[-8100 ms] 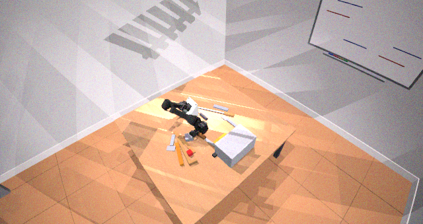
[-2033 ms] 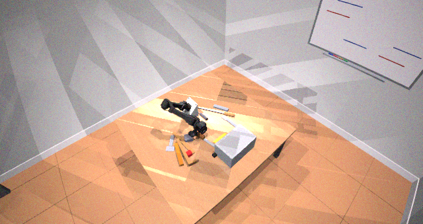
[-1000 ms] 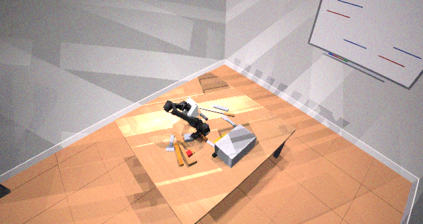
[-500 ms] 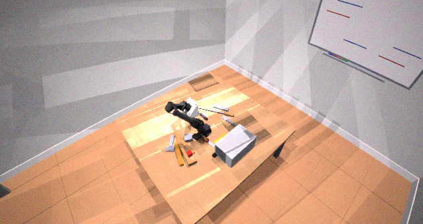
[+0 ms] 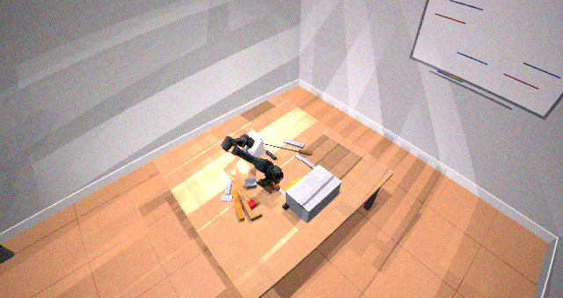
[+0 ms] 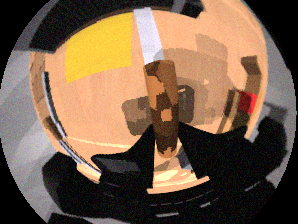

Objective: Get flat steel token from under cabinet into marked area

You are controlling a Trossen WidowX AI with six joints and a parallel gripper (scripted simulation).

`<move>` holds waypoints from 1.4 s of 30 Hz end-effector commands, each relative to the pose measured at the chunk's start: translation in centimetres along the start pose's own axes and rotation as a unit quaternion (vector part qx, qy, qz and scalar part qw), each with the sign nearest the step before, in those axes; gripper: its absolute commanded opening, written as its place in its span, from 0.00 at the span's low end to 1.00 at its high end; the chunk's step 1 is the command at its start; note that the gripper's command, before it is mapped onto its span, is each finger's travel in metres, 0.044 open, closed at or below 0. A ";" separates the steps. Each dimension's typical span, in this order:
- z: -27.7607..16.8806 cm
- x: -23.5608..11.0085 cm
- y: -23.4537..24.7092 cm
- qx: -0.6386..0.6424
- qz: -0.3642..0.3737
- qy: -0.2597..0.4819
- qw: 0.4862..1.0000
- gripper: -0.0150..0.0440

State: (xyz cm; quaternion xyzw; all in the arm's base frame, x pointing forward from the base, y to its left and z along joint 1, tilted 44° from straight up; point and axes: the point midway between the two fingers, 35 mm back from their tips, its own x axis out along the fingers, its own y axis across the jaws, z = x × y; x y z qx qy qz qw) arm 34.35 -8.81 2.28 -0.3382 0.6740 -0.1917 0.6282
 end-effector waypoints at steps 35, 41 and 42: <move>3.9 -0.1 -0.3 0.003 -0.001 -0.002 1.000 0.25; 4.4 -0.1 -0.3 0.003 -0.001 -0.002 1.000 0.25; 4.5 -0.1 -0.3 0.003 -0.001 -0.002 1.000 0.25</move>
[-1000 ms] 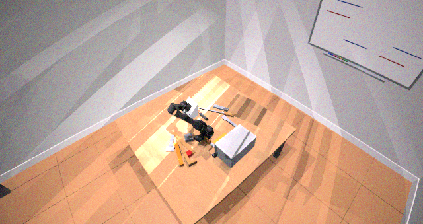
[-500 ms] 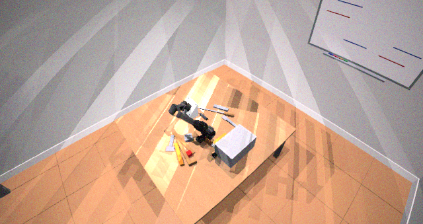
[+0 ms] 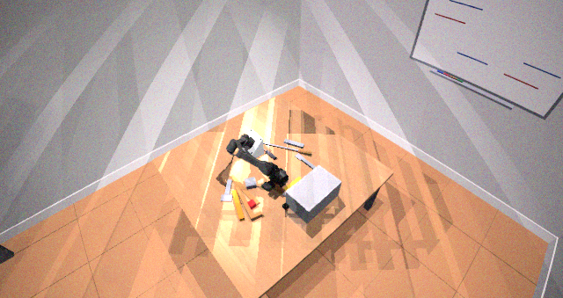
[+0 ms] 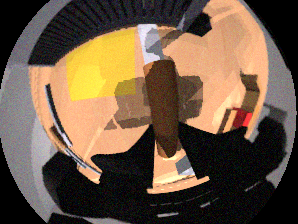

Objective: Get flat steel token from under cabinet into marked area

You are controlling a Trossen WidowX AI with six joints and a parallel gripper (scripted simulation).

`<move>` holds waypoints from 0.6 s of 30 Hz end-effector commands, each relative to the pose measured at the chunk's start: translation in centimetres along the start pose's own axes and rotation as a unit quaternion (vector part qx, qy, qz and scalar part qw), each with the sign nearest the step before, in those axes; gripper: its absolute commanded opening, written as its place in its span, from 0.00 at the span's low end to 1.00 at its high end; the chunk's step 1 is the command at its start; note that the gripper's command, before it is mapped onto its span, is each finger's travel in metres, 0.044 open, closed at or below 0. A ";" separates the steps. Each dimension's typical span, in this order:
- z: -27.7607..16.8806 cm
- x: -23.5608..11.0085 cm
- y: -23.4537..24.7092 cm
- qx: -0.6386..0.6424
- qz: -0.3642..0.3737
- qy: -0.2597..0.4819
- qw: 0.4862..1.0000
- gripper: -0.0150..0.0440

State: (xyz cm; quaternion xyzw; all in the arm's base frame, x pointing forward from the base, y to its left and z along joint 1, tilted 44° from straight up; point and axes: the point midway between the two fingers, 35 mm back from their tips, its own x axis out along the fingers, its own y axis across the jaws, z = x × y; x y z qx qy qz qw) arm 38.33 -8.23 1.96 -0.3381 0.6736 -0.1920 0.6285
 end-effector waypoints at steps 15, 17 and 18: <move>1.8 0.0 -0.2 0.003 -0.001 -0.002 1.000 0.25; 2.0 0.0 -0.2 0.003 -0.001 -0.002 1.000 0.25; 2.1 0.0 -0.2 0.003 -0.001 -0.002 1.000 0.25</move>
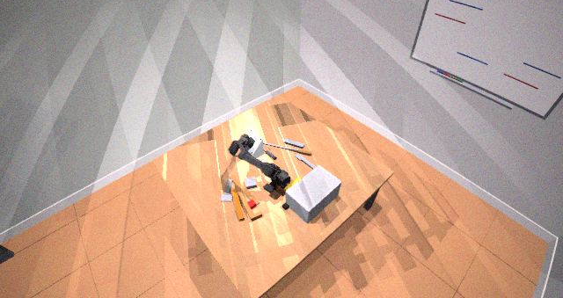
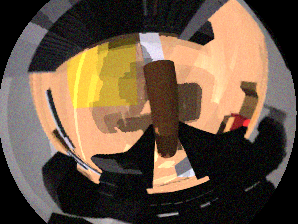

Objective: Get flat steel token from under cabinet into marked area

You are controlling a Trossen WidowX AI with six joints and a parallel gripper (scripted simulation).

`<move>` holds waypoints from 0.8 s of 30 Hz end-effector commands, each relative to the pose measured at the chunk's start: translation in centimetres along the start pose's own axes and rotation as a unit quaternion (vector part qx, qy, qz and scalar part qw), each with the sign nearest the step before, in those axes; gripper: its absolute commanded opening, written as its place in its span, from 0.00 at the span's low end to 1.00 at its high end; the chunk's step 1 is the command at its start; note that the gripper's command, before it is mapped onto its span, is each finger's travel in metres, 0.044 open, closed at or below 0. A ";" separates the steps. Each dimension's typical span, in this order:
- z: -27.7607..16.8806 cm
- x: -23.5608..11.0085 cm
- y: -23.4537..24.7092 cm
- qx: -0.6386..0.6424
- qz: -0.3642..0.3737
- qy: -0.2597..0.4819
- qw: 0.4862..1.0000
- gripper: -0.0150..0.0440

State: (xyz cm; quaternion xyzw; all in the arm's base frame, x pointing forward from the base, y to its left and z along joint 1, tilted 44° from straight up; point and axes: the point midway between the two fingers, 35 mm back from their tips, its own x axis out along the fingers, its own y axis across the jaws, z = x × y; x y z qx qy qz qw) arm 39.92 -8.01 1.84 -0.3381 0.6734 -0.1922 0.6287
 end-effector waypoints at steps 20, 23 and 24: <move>1.8 0.1 -0.1 0.003 -0.001 -0.002 1.000 0.25; 1.8 0.2 0.0 0.003 -0.001 -0.002 1.000 0.25; 1.8 0.2 0.0 0.003 -0.001 -0.002 1.000 0.25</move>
